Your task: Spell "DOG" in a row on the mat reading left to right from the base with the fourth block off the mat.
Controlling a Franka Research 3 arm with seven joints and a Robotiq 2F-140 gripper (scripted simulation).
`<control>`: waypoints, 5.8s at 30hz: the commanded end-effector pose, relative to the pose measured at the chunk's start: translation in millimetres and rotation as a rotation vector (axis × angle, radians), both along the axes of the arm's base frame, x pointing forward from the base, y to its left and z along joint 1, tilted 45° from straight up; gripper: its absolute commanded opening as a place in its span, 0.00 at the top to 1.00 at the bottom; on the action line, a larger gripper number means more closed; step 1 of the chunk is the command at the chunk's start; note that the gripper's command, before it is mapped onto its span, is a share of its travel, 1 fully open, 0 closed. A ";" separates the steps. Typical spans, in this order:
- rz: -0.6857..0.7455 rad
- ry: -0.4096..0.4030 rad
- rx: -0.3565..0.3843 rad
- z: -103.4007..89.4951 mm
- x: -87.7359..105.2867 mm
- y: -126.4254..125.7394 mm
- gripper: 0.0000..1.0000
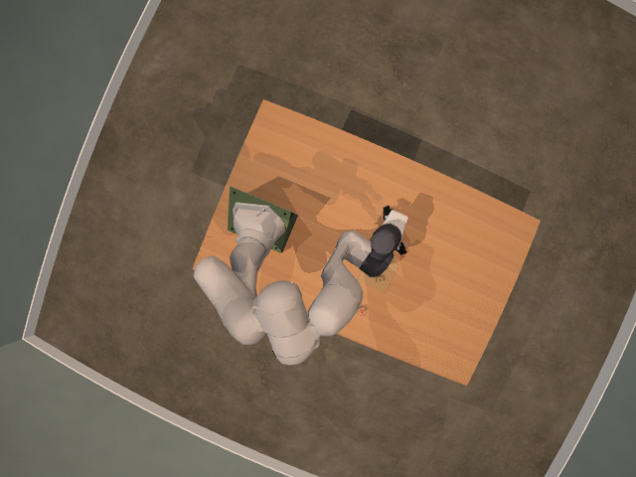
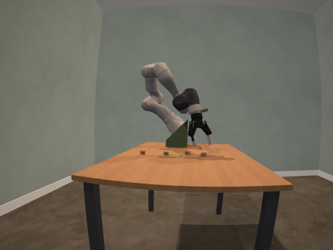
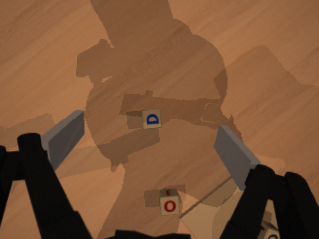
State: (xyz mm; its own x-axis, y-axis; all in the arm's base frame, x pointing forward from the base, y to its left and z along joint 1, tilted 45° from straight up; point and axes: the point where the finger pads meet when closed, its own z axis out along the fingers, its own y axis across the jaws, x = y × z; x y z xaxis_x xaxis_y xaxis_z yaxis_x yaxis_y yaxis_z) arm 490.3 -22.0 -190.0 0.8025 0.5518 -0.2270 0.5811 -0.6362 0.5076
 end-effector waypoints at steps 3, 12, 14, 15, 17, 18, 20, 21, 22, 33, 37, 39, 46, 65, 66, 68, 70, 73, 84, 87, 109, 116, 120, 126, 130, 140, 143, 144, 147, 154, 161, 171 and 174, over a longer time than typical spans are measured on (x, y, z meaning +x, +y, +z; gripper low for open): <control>0.014 0.004 0.005 -0.1 1.5 2.8 0.00; 0.014 0.004 0.005 -0.1 1.5 2.8 0.00; 0.014 0.004 0.005 -0.1 1.5 2.8 0.00; 0.014 0.004 0.005 -0.1 1.5 2.8 0.00; 0.014 0.004 0.005 -0.1 1.5 2.8 0.00; 0.014 0.004 0.005 -0.1 1.5 2.8 0.00; 0.014 0.004 0.005 -0.1 1.5 2.8 0.00; 0.014 0.004 0.005 -0.1 1.5 2.8 0.00; 0.014 0.004 0.005 -0.1 1.5 2.8 0.00; 0.014 0.004 0.005 -0.1 1.5 2.8 0.00; 0.014 0.004 0.005 -0.1 1.5 2.8 0.00; 0.014 0.004 0.005 -0.1 1.5 2.8 0.00; 0.007 -0.001 0.006 1.8 3.9 2.9 0.00; -0.483 -0.269 0.055 155.7 115.8 -8.2 0.00; -0.510 -0.278 0.060 165.0 119.3 -9.3 0.00; -0.565 -0.297 0.072 183.9 125.5 -11.5 0.00; -0.619 -0.313 0.085 202.7 130.7 -13.5 0.00; -0.701 -0.334 0.107 231.7 136.7 -16.3 0.00; -0.973 -0.376 0.207 337.7 142.3 -20.8 0.00; -1.047 -0.379 0.244 370.3 139.5 -19.9 0.00; -1.351 -0.384 0.384 540.3 81.6 -32.0 0.00; -1.214 -0.448 0.195 464.4 92.5 -82.4 0.00; -1.108 -0.465 0.105 423.9 95.8 -103.3 0.00; -0.942 -0.461 0.010 369.9 96.7 -121.6 0.00; -0.844 -0.446 -0.029 339.9 94.9 -126.6 0.00; -0.553 -0.360 -0.087 252.1 76.2 -122.7 0.00; -0.467 -0.322 -0.091 225.7 65.6 -117.2 0.00; -0.467 -0.322 -0.091 225.7 65.6 -117.2 0.00; -0.372 -0.274 -0.087 195.9 50.4 -109.1 0.00; -0.184 -0.158 -0.059 136.7 7.0 -87.8 0.00; -0.034 -0.042 -0.015 90.6 -43.7 -66.4 0.00; 0.017 0.003 0.005 75.8 -64.8 -58.5 0.00; 0.017 0.003 0.005 75.8 -64.8 -58.5 0.00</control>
State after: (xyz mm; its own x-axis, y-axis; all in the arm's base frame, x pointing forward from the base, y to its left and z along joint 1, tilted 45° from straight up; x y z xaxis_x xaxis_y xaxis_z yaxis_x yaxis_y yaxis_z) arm 425.8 -85.6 -112.5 0.7888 0.5656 -0.2407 0.5988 -0.6184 0.5090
